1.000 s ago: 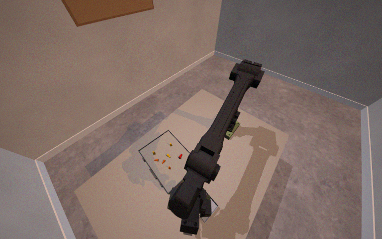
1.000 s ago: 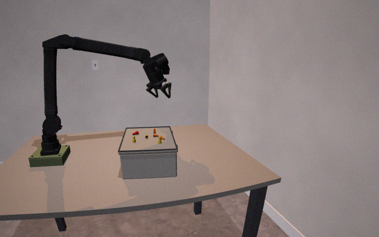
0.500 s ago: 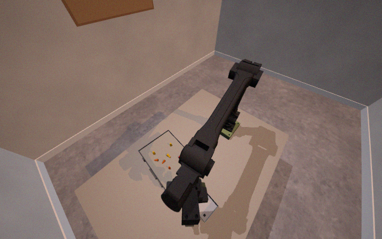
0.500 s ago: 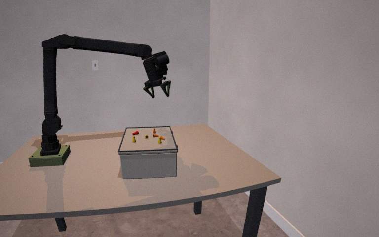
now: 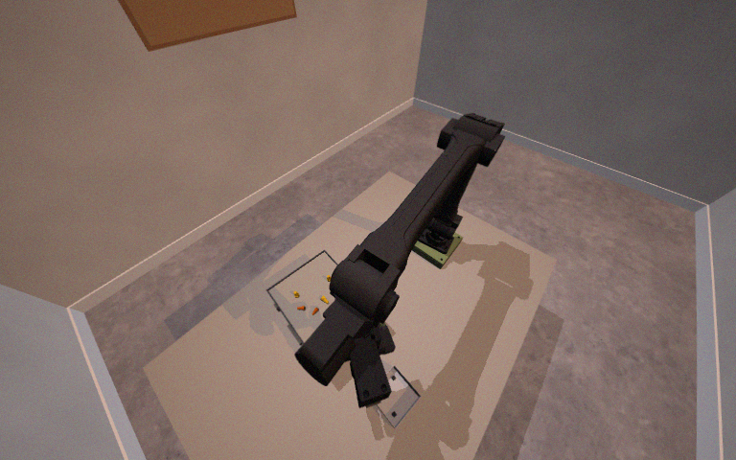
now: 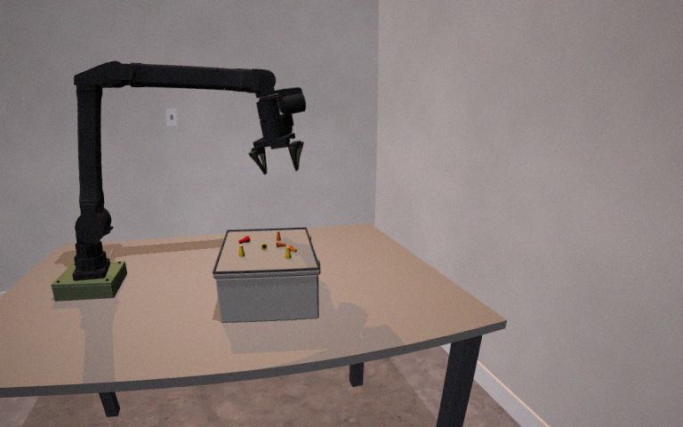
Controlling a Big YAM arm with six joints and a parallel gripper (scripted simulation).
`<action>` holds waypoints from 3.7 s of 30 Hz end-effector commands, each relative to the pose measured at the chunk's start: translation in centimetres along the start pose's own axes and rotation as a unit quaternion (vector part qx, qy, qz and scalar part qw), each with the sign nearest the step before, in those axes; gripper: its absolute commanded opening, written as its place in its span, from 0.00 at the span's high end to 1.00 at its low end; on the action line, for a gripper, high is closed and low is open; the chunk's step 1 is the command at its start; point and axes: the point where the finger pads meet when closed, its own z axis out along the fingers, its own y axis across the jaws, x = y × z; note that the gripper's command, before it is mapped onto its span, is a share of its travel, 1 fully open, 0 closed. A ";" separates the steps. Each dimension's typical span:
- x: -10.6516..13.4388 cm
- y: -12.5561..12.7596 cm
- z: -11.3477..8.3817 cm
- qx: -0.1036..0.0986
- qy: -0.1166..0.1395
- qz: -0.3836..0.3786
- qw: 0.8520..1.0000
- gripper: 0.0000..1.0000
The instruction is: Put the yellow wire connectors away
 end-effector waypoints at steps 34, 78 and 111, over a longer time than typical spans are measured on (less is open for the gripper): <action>4.9 -0.2 -7.3 -0.061 0.053 -0.222 0.972 0.00; 4.8 -0.1 -7.3 -0.062 0.053 -0.223 0.971 0.00; 4.8 -0.1 -7.3 -0.062 0.053 -0.223 0.971 1.00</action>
